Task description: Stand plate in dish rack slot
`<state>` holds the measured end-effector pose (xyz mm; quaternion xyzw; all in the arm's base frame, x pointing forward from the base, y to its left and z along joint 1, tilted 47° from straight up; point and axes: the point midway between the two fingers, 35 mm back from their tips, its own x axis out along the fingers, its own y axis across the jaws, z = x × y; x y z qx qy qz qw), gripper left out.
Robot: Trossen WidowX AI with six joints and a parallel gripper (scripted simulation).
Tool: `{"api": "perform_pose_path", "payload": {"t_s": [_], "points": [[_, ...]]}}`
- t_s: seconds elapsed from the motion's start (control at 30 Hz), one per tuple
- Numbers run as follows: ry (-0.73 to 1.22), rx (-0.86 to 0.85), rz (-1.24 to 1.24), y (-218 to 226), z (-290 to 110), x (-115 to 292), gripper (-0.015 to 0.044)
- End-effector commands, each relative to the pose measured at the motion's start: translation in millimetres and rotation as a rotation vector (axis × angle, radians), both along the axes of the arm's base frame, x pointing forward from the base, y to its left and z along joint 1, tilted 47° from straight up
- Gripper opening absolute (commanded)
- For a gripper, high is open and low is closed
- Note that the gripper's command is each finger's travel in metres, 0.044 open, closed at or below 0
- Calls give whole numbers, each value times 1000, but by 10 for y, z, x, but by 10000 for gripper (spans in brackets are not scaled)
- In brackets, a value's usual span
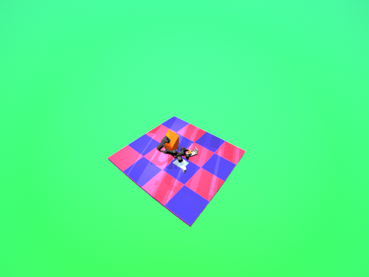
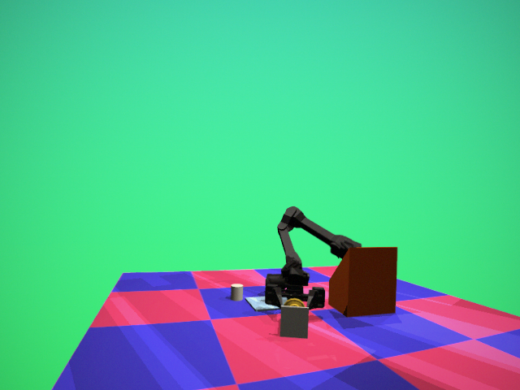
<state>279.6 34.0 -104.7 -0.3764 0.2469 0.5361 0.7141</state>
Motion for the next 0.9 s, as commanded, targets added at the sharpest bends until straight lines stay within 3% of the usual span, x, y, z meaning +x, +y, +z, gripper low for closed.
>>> {"api": "perform_pose_path", "payload": {"t_s": [0.0,0.17,0.5,0.87], "points": [[0,0,0,0,0,0,400],[2,-3,2,52,54,12,400],[5,-6,10,865,833,-3,400],[201,-86,-134,910,771,-71,400]]}}
